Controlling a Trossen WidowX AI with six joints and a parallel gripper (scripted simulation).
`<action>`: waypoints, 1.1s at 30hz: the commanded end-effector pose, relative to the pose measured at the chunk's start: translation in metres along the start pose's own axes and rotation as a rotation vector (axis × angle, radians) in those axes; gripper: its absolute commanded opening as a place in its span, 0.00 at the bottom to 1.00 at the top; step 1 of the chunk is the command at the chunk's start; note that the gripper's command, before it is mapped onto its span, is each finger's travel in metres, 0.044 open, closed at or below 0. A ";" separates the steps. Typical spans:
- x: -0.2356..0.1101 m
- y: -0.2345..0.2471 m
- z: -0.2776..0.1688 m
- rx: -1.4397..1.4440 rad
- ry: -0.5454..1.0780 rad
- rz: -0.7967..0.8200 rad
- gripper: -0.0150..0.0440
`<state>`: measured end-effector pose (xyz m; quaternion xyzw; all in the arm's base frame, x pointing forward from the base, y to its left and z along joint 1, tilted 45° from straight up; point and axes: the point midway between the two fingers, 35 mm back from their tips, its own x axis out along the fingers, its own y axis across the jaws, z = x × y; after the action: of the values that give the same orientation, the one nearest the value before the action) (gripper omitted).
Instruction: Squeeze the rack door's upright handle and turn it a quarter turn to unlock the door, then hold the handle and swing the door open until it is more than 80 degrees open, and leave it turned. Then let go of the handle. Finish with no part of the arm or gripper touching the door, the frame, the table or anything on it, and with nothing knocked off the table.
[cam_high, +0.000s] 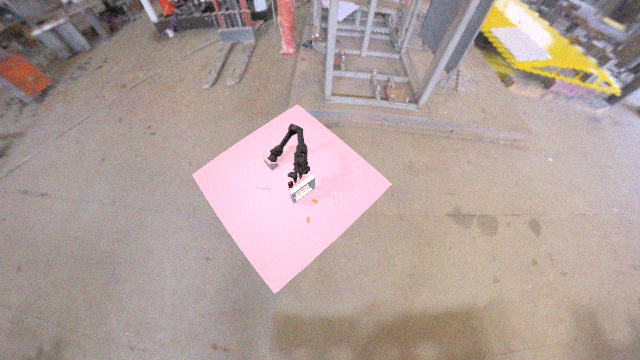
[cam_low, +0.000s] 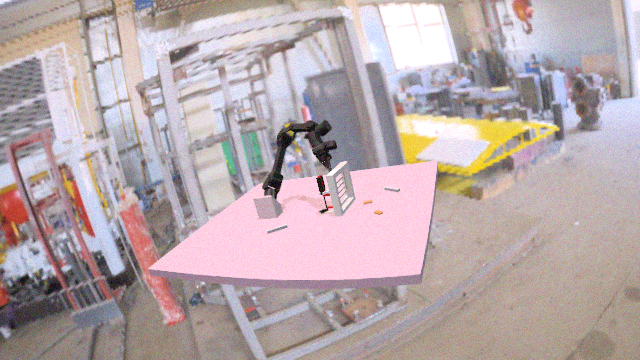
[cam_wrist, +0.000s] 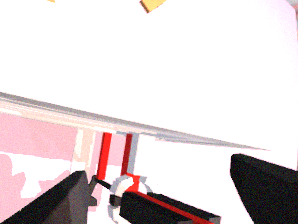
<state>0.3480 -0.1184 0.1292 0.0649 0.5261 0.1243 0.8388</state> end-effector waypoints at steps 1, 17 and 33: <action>0.005 -0.010 -0.010 0.051 0.053 0.077 0.76; 0.006 -0.038 -0.038 0.232 0.158 0.354 0.76; 0.003 -0.052 -0.049 0.346 0.166 0.506 0.76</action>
<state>0.3109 -0.1684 0.0925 0.3205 0.5766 0.2387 0.7126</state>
